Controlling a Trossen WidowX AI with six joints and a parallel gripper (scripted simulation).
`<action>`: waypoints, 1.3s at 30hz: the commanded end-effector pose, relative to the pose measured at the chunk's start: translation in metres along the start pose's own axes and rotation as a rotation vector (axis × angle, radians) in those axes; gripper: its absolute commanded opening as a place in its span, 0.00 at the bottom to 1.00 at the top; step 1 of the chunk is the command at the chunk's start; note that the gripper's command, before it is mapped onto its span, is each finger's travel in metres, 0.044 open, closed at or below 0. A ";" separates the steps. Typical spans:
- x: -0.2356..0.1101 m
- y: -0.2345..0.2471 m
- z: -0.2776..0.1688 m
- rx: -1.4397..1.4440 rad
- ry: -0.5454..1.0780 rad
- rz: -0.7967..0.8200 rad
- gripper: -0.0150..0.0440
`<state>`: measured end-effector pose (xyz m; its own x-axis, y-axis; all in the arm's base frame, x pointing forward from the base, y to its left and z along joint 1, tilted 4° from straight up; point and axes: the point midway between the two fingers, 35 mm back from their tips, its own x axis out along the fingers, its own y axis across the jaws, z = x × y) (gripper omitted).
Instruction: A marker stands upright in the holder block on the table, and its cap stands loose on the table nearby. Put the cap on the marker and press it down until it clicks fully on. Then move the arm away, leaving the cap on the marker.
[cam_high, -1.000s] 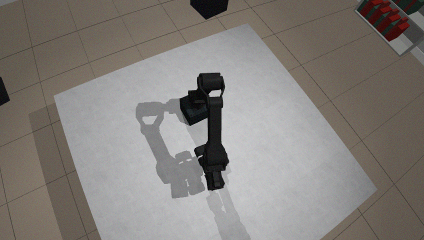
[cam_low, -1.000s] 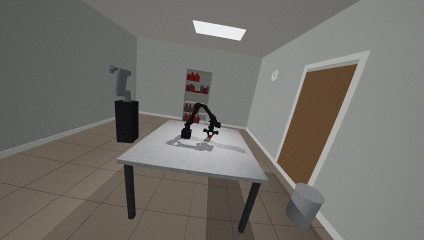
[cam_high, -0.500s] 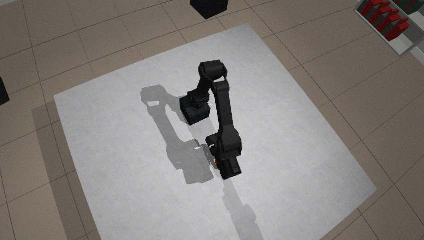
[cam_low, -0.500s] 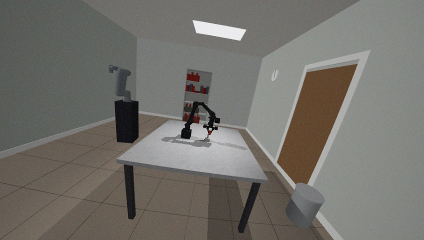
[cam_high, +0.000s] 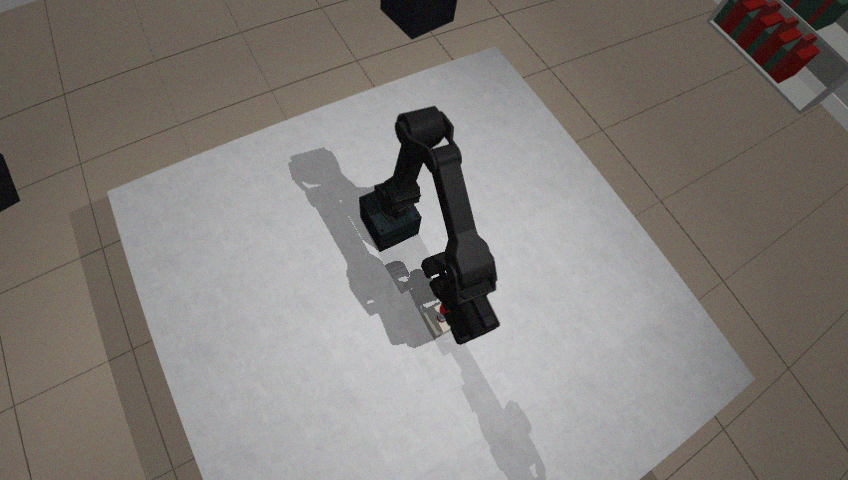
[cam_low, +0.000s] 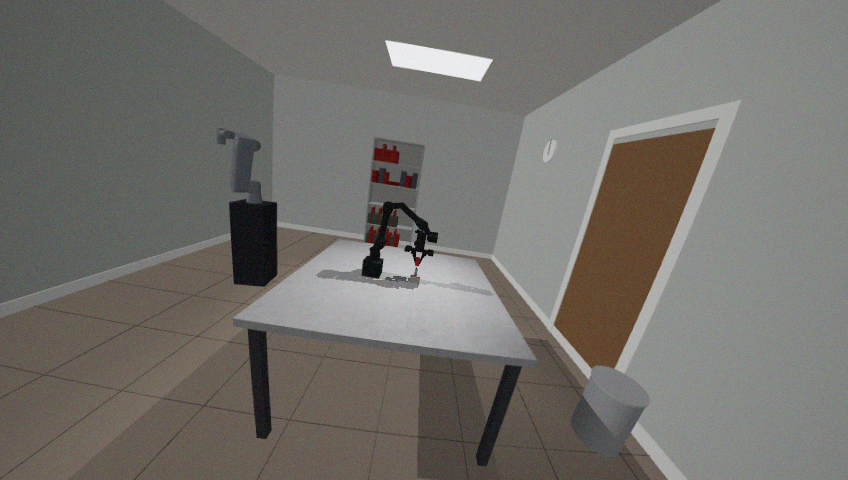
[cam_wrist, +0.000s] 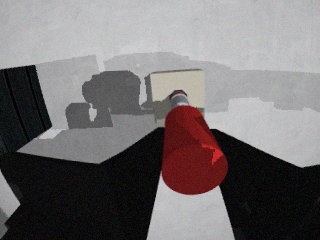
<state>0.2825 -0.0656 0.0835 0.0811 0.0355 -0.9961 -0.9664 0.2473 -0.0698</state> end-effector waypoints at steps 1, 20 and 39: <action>0.002 0.000 0.000 0.005 0.002 -0.002 0.25; 0.031 -0.001 0.000 0.005 0.002 -0.002 0.25; 0.058 0.000 0.000 0.005 0.002 -0.002 0.25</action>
<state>0.2871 -0.0633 0.0284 0.0831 0.0355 -0.9959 -0.9663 0.2471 -0.0718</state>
